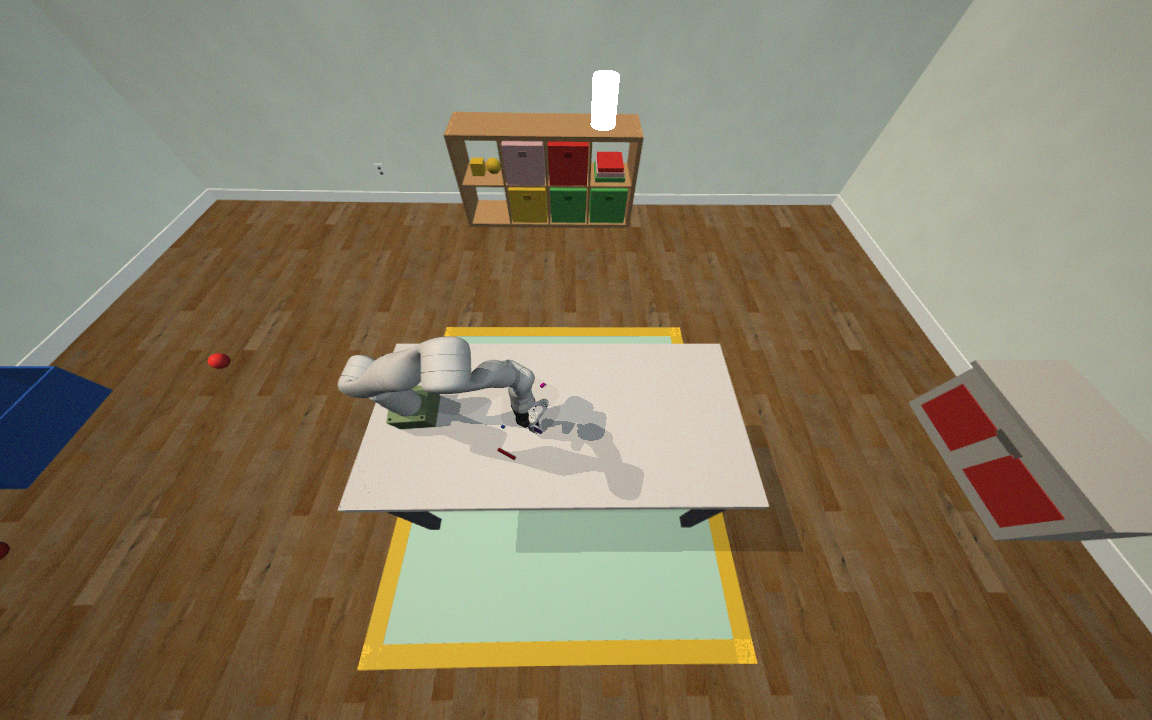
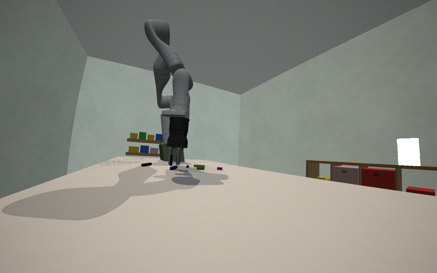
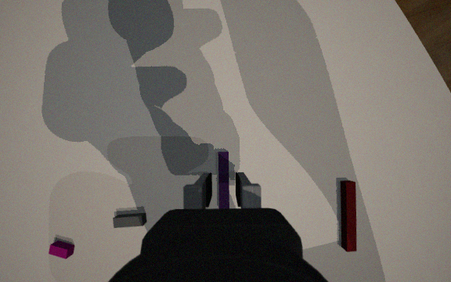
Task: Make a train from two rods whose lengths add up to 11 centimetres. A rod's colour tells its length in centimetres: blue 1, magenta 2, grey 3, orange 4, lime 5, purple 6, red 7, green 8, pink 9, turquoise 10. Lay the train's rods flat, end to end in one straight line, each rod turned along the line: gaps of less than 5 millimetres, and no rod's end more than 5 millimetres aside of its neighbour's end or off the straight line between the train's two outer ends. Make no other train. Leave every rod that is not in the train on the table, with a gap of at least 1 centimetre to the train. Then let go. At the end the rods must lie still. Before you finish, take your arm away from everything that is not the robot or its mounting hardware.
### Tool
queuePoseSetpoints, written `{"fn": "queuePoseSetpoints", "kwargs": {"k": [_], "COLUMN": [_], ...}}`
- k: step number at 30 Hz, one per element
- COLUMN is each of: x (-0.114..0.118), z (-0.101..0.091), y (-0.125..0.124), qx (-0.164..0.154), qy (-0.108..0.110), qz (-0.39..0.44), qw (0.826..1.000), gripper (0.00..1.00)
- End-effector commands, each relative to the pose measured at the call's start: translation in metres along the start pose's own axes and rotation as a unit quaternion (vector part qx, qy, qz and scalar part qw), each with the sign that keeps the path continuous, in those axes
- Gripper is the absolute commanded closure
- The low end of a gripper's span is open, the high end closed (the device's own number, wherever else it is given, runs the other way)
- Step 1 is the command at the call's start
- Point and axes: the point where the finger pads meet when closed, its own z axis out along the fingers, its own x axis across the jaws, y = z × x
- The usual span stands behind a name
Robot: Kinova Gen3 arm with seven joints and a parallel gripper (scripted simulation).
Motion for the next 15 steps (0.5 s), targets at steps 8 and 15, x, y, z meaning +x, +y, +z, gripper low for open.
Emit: {"fn": "queuePoseSetpoints", "kwargs": {"k": [8, 15], "x": [-0.0004, -0.0004], "z": [-0.0007, 0.0008], "y": [-0.0006, -0.0006], "qx": [0.001, 0.001], "qy": [0.0, 0.0], "qz": [0.0, 0.0], "qw": [1.0, 1.0], "gripper": [0.46, 0.46]}}
